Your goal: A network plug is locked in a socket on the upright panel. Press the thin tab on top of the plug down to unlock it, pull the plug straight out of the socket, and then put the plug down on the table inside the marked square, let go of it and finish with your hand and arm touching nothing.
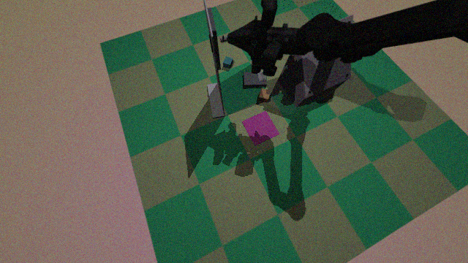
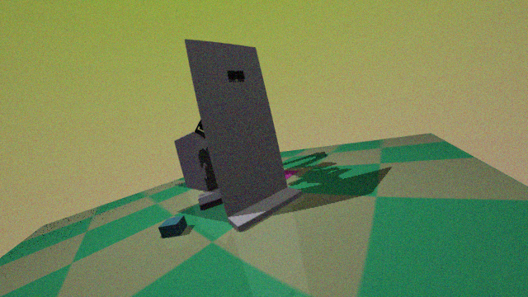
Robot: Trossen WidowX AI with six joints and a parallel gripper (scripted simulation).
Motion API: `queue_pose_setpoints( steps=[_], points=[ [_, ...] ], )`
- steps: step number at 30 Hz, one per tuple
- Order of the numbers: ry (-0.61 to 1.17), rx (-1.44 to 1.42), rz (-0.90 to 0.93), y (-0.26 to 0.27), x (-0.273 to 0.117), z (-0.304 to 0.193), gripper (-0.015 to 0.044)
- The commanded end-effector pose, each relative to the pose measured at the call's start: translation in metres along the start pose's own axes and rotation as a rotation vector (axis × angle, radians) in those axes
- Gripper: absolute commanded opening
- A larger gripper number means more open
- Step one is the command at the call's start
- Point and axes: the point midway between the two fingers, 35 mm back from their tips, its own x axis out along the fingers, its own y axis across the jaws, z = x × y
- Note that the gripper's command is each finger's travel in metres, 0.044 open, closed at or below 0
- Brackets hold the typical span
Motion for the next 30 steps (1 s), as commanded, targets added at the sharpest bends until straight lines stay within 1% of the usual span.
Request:
queue_pose_setpoints(
  steps=[1, 30],
  points=[
    [-0.002, 0.001, 0.002, 0.0, -0.003, -0.001, 0.0],
    [-0.001, 0.001, 0.002, 0.0, -0.02, -0.006, 0.0]
  ],
)
